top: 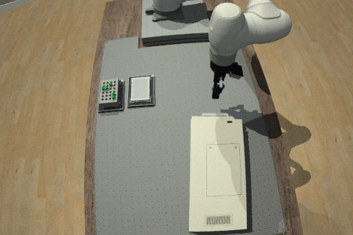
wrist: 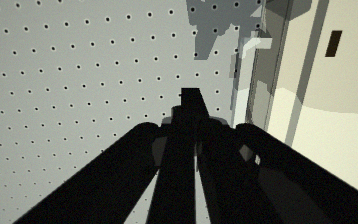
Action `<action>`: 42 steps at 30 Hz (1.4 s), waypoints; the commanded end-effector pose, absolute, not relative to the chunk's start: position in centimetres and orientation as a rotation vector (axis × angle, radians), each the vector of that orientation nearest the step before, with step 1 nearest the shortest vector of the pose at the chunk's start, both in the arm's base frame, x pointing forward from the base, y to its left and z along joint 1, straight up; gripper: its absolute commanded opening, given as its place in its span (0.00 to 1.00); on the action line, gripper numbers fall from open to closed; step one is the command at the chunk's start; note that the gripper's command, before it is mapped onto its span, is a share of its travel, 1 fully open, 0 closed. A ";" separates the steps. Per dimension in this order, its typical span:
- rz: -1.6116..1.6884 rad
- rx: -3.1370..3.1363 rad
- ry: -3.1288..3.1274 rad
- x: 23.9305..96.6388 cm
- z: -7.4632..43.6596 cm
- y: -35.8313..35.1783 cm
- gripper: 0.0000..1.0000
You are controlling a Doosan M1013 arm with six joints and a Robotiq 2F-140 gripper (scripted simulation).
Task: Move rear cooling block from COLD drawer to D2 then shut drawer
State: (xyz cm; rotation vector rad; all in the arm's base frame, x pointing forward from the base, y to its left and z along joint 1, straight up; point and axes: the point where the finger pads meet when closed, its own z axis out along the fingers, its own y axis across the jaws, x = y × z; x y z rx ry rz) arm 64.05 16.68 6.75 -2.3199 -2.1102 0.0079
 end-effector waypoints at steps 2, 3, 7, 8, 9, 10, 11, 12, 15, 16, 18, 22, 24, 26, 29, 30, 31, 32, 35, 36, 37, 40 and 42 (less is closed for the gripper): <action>-0.002 -2.328 -2.106 64.4 7.7 16.8 0.10; -0.002 -2.328 -2.106 64.4 7.9 16.8 0.10; -0.002 -2.328 -2.106 64.4 8.4 16.8 0.10; -0.002 -2.328 -2.106 64.4 8.5 16.8 0.10; -0.002 -2.328 -2.106 64.4 8.7 16.8 0.10; -0.002 -2.328 -2.106 64.4 8.8 16.8 0.10; -0.002 -2.328 -2.106 64.4 8.9 16.8 0.10; -0.002 -2.328 -2.106 64.4 9.1 16.8 0.10; -0.002 -2.328 -2.106 64.4 9.5 16.8 0.10; -0.002 -2.328 -2.106 64.4 9.6 16.8 0.10; -0.002 -2.328 -2.106 64.4 9.7 16.8 0.10; -0.002 -2.328 -2.106 64.4 10.1 16.8 0.10; -0.002 -2.328 -2.106 64.4 10.4 16.8 0.10; -0.002 -2.328 -2.106 64.4 10.7 16.8 0.10; -0.002 -2.328 -2.106 64.4 11.1 16.8 0.10; -0.002 -2.328 -2.106 64.4 11.2 16.8 0.10; -0.002 -2.328 -2.106 64.4 11.3 16.8 0.10; -0.002 -2.328 -2.106 64.4 11.4 16.8 0.10; -0.001 -2.328 -2.105 64.4 11.4 16.8 0.10; -0.001 -2.328 -2.105 64.4 11.4 16.8 0.10; -0.003 -2.329 -2.106 64.5 11.2 16.8 0.10; 0.001 -2.324 -2.109 64.3 11.0 16.8 0.10; 0.001 -2.324 -2.109 64.3 11.0 16.8 0.10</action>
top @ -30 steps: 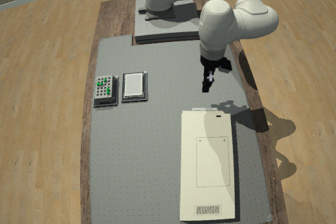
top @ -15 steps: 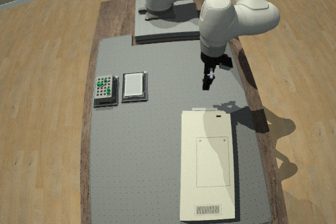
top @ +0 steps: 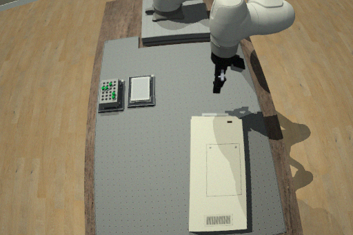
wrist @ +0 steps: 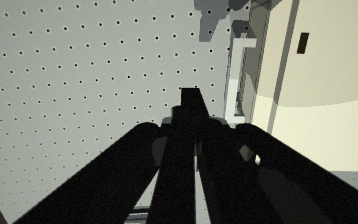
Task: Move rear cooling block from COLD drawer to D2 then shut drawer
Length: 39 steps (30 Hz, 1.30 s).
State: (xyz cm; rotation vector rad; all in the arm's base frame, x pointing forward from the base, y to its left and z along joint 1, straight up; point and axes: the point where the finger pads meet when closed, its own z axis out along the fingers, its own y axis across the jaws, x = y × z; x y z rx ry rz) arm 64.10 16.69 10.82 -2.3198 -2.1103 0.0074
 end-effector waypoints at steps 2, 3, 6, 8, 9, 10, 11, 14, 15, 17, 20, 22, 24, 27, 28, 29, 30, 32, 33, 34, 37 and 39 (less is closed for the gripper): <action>0.001 -2.324 -2.109 64.3 11.0 16.8 0.10; 0.001 -2.324 -2.109 64.3 11.0 16.8 0.10; 0.001 -2.324 -2.109 64.3 11.0 16.8 0.10; 0.001 -2.324 -2.109 64.3 11.0 16.8 0.10; 0.001 -2.324 -2.109 64.3 11.0 16.8 0.10; 0.001 -2.324 -2.109 64.3 11.0 16.8 0.10; 0.001 -2.324 -2.109 64.3 11.0 16.8 0.10; 0.007 -2.324 -2.106 63.2 11.4 16.9 0.35; 0.009 -2.324 -2.105 62.8 11.5 17.0 0.35; 0.009 -2.323 -2.105 62.0 11.8 17.0 0.35; 0.010 -2.323 -2.105 60.9 12.3 17.1 0.35; 0.010 -2.323 -2.105 60.2 12.6 17.2 0.35; 0.010 -2.323 -2.105 59.4 12.9 17.3 0.35; 0.010 -2.323 -2.105 58.7 13.2 17.3 0.35; 0.010 -2.323 -2.105 58.7 13.2 17.3 0.35; 0.009 -2.323 -2.105 58.4 13.4 17.4 0.35; 0.010 -2.323 -2.105 58.0 13.5 17.4 0.35; 0.010 -2.323 -2.105 57.2 13.8 17.5 0.35; 0.010 -2.323 -2.105 56.9 14.0 17.5 0.35; 0.010 -2.323 -2.105 56.5 14.1 17.5 0.35; 0.010 -2.323 -2.105 55.4 14.6 17.6 0.35; 0.010 -2.323 -2.105 54.7 14.9 17.7 0.35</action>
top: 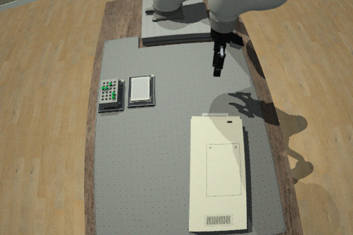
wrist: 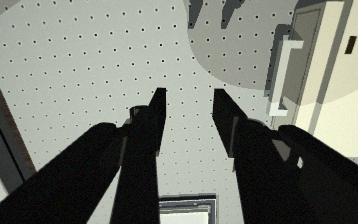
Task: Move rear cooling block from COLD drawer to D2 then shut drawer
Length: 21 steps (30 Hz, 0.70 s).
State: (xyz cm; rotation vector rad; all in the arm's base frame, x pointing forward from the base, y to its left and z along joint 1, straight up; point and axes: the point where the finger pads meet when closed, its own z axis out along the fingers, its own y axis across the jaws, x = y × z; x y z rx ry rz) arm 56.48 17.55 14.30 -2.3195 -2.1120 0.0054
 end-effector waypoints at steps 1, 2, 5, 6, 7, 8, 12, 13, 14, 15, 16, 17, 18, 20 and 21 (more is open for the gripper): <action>0.010 -2.323 -2.105 54.3 15.1 17.7 0.35; 0.010 -2.323 -2.105 53.9 15.2 17.8 0.35; 0.010 -2.323 -2.105 53.9 15.3 17.8 0.35; 0.010 -2.323 -2.105 53.9 15.3 17.8 0.35; 0.005 -2.326 -2.105 54.0 15.3 17.7 0.35; 0.004 -2.327 -2.104 54.0 15.3 17.7 0.35; 0.002 -2.324 -2.109 54.3 15.3 17.7 0.35; 0.002 -2.324 -2.109 54.3 15.3 17.7 0.35; 0.002 -2.324 -2.109 54.3 15.3 17.7 0.35; 0.002 -2.324 -2.109 54.3 15.3 17.7 0.35; 0.002 -2.324 -2.109 54.3 15.3 17.7 0.35; 0.002 -2.324 -2.109 54.3 15.3 17.7 0.35; 0.002 -2.324 -2.109 54.3 15.3 17.7 0.35; 0.002 -2.324 -2.109 54.3 15.3 17.7 0.35; 0.002 -2.324 -2.109 54.3 15.3 17.7 0.35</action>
